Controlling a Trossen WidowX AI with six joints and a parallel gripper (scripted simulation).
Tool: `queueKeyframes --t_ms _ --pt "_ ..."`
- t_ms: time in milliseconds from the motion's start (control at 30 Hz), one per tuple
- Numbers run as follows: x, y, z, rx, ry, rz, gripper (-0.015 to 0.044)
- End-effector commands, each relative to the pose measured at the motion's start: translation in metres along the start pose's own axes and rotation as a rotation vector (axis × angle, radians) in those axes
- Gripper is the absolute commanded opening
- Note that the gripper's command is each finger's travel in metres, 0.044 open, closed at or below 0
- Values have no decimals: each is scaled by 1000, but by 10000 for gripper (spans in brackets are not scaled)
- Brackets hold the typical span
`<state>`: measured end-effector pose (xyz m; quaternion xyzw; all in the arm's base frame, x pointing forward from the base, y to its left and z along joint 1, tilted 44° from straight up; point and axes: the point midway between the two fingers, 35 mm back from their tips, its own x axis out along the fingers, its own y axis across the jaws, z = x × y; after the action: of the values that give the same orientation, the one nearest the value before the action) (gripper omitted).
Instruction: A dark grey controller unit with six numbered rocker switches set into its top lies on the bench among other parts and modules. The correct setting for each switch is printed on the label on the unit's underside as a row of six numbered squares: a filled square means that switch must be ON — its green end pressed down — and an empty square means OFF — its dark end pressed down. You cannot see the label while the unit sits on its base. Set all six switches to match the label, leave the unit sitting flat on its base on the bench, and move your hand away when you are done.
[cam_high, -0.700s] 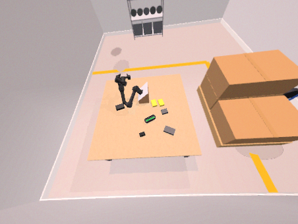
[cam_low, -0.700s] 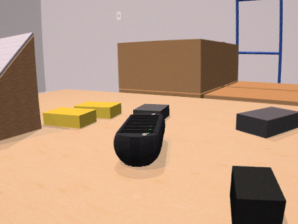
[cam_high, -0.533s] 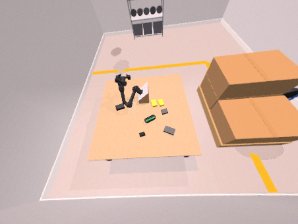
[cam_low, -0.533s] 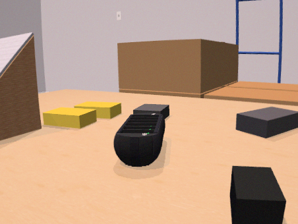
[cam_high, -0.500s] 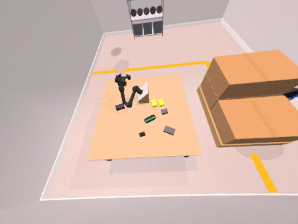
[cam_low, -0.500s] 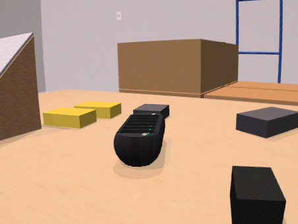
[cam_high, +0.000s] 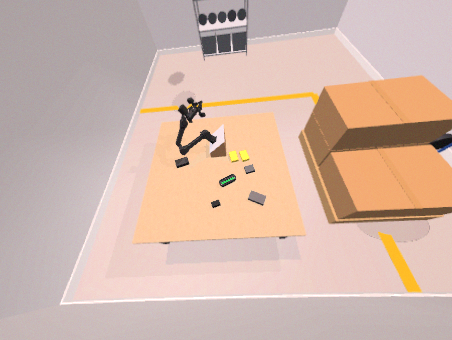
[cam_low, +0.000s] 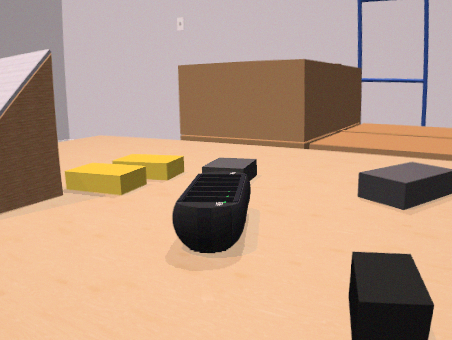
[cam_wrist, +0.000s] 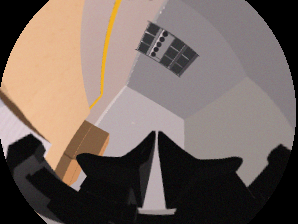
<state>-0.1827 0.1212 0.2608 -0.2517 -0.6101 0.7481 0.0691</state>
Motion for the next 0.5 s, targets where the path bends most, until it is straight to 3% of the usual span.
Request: queueKeyframes --t_ms 0,200,400,467 --pt "15 4 -52 274 209 44 0" --pt "17 23 -134 724 546 37 0" --pt "-6 58 -216 1168 910 -80 0" --pt "-13 70 -232 1210 951 -77 0"
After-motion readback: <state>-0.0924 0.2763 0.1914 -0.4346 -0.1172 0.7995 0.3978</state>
